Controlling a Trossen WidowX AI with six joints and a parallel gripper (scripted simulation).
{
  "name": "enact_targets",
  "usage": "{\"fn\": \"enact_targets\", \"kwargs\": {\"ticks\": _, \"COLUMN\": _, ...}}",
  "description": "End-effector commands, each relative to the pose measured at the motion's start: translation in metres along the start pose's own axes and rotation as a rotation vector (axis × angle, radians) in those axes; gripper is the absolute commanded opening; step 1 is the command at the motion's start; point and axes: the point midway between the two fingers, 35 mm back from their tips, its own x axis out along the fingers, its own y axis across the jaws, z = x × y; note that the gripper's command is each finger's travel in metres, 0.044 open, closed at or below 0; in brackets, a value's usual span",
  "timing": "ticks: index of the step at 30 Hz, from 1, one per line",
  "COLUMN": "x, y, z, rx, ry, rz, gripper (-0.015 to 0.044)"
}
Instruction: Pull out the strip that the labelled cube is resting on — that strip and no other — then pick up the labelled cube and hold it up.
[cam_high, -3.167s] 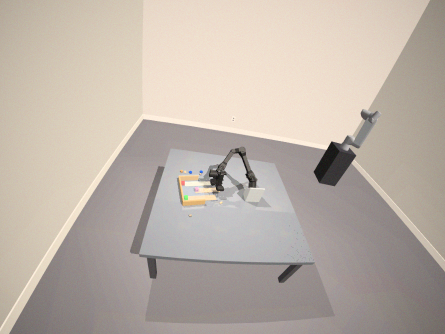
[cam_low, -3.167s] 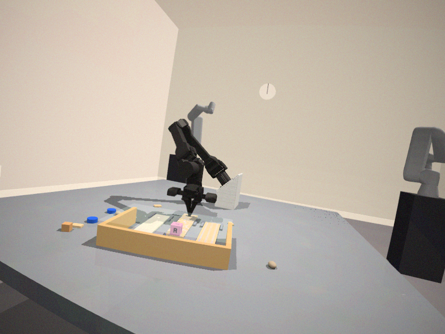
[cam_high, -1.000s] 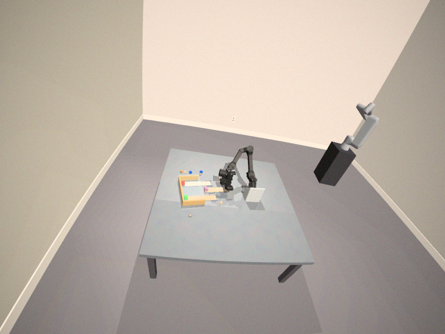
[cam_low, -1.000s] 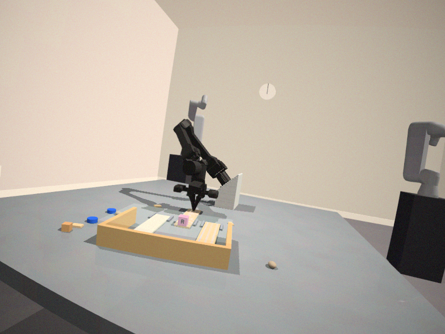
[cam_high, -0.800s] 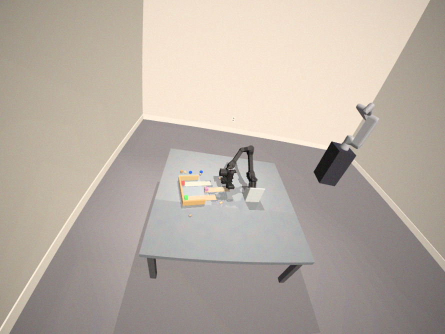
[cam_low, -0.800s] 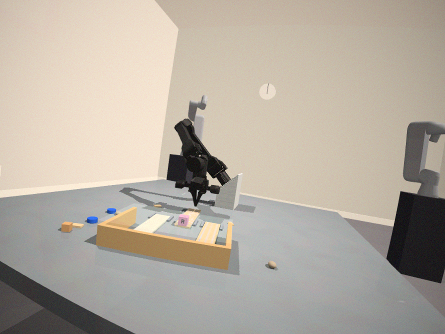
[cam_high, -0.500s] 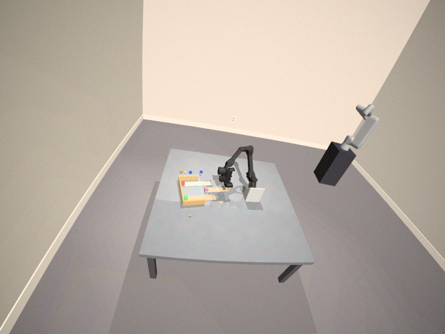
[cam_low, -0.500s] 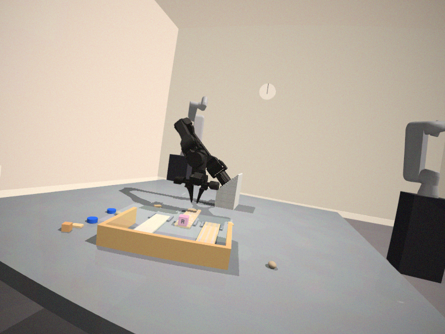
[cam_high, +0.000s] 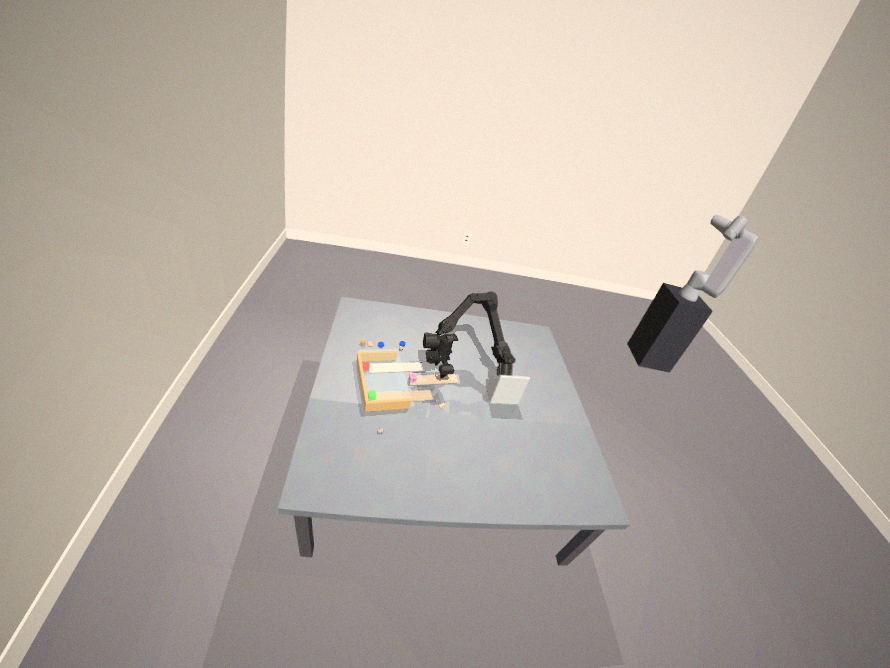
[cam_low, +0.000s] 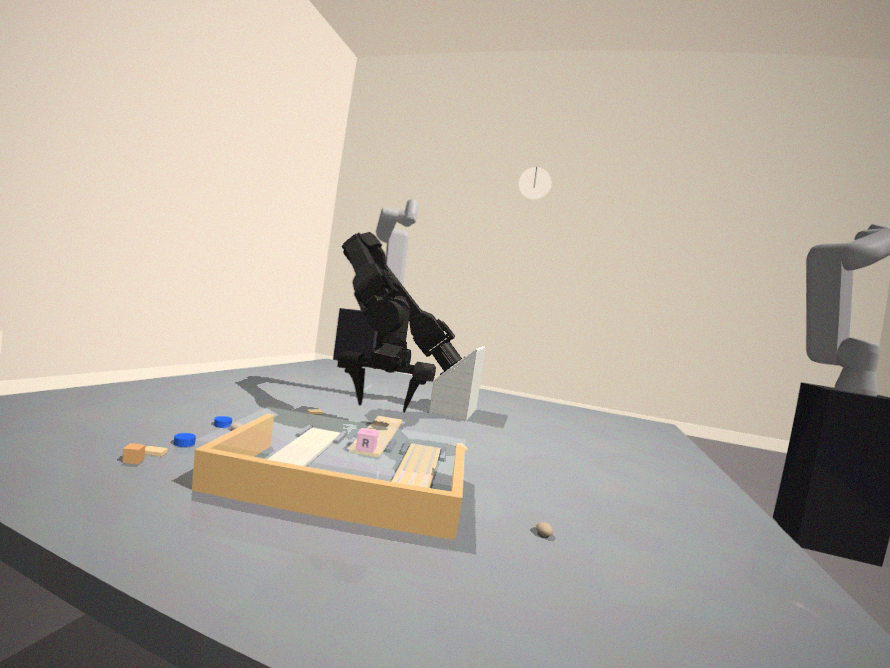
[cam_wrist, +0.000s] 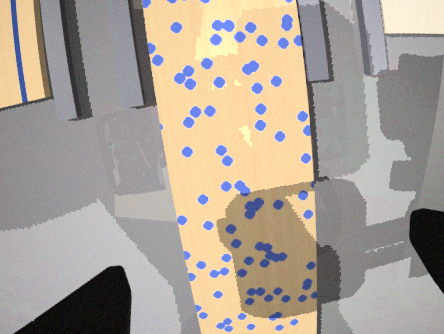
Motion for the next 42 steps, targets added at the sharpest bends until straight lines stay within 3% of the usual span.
{"fn": "enact_targets", "kwargs": {"ticks": 1, "x": -0.002, "y": 0.0, "z": 0.015, "rx": 0.007, "ry": -0.003, "rz": 0.003, "gripper": 0.044}}
{"fn": "enact_targets", "kwargs": {"ticks": 29, "x": -0.018, "y": 0.0, "z": 0.12, "rx": 0.01, "ry": -0.007, "rz": 0.003, "gripper": 0.044}}
{"fn": "enact_targets", "kwargs": {"ticks": 36, "x": -0.009, "y": 0.0, "z": 0.121, "rx": 0.01, "ry": -0.007, "rz": 0.004, "gripper": 0.0256}}
{"fn": "enact_targets", "kwargs": {"ticks": 42, "x": 0.001, "y": 0.0, "z": 0.122, "rx": 0.01, "ry": -0.007, "rz": 0.004, "gripper": 0.025}}
